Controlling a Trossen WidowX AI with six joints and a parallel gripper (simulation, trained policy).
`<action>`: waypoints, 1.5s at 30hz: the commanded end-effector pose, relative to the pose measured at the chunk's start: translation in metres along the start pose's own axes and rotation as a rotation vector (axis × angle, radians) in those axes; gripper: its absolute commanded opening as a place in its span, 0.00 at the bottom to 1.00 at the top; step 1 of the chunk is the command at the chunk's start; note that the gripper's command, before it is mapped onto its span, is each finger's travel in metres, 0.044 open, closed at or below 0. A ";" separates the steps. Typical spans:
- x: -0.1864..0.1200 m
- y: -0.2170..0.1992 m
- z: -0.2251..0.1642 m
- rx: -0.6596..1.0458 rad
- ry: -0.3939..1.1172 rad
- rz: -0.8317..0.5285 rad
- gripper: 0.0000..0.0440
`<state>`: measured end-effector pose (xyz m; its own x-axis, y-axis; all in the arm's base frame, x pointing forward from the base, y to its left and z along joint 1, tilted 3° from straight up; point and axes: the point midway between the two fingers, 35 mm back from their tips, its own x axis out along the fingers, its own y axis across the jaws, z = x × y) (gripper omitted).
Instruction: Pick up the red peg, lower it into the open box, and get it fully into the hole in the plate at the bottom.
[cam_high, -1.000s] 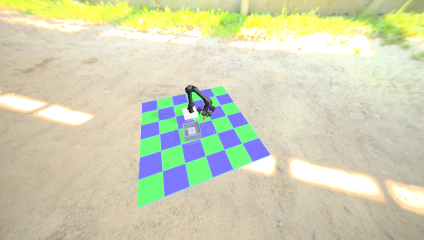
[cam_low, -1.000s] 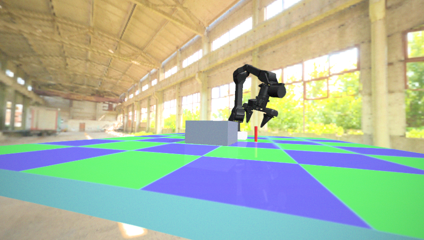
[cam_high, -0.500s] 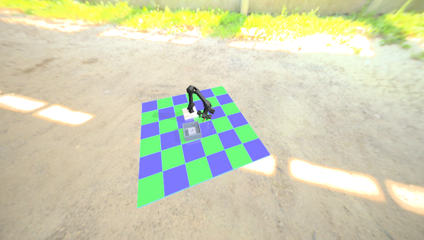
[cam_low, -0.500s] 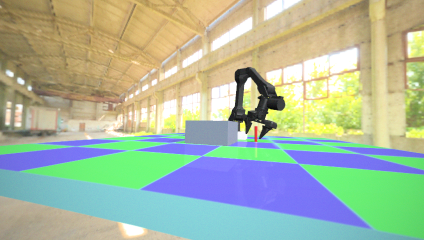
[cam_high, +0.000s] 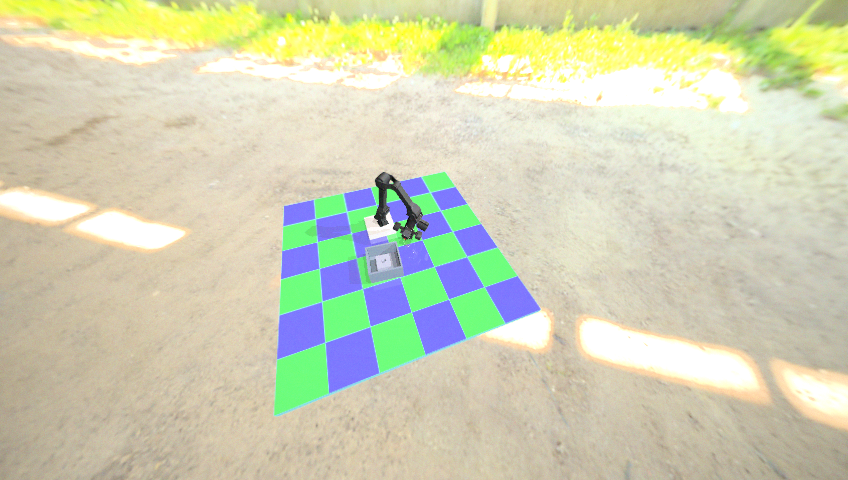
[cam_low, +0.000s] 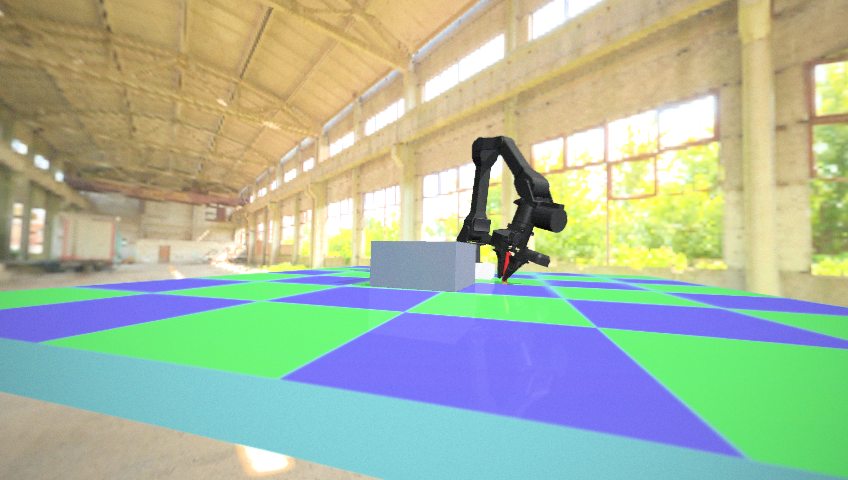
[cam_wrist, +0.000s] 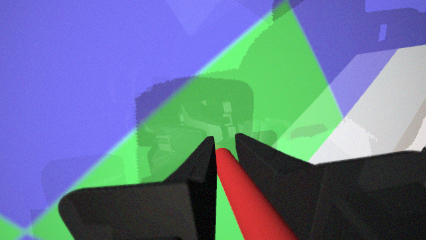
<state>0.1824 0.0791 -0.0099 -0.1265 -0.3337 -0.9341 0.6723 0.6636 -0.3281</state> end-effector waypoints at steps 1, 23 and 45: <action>-0.003 -0.005 0.006 -0.010 -0.019 -0.021 0.01; -0.089 -0.036 0.082 0.115 -0.181 0.007 0.00; -0.077 -0.068 0.176 0.339 -0.203 0.043 0.00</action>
<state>0.2683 -0.0485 0.1093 0.0221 -0.4591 -0.8881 0.8763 0.4366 -0.2039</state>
